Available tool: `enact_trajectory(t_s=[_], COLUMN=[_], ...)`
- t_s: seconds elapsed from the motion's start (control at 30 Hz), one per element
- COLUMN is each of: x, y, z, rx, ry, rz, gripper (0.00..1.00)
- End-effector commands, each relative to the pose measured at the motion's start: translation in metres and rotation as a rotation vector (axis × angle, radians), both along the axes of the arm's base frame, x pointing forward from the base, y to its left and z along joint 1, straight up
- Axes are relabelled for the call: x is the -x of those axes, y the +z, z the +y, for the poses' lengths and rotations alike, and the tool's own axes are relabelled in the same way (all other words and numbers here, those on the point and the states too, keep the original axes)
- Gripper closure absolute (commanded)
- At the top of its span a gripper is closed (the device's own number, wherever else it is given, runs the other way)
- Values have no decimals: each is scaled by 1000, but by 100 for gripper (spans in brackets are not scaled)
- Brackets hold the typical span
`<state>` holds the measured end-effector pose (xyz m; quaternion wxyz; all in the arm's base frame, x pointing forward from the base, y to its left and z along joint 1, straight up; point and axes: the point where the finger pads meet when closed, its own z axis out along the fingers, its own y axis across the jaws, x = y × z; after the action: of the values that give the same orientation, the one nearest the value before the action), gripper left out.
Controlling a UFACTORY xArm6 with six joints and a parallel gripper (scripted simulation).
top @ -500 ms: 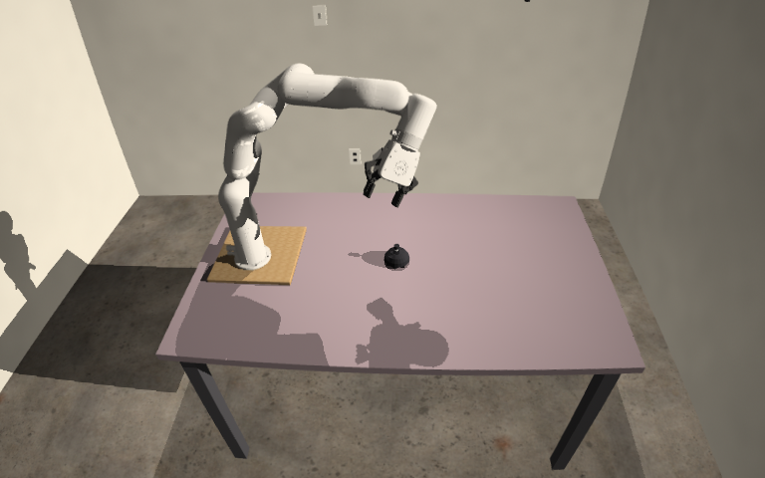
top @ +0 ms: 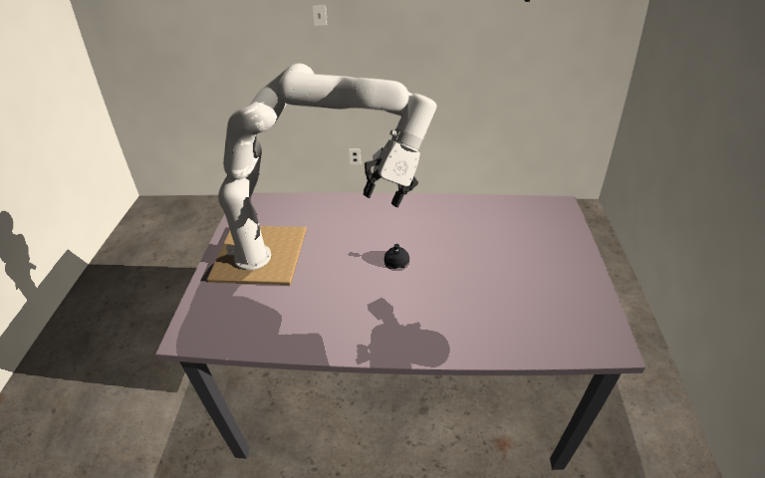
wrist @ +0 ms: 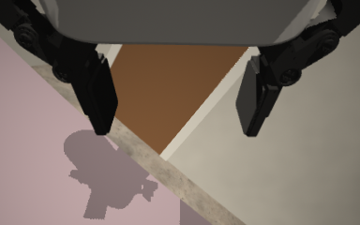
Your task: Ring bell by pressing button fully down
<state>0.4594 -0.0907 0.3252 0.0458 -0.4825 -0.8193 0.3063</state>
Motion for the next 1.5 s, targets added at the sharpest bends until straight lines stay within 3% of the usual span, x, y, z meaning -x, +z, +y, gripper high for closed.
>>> enact_trajectory(t_s=[0.0,0.13,0.23,0.6,0.63,0.77,1.47], x=[0,-2,-11,-20,-23,-25,-29], y=[2,-3,-28,-63,-75,-90,-166], z=[0,2,16,38,47,57,115], rx=[0,-18,-110,-237,-282,-335,-594], ry=[0,23,141,306,365,435,837], rz=[-5,-2,8,12,10,5,-89], gripper=[0,0,0,0,0,0,0])
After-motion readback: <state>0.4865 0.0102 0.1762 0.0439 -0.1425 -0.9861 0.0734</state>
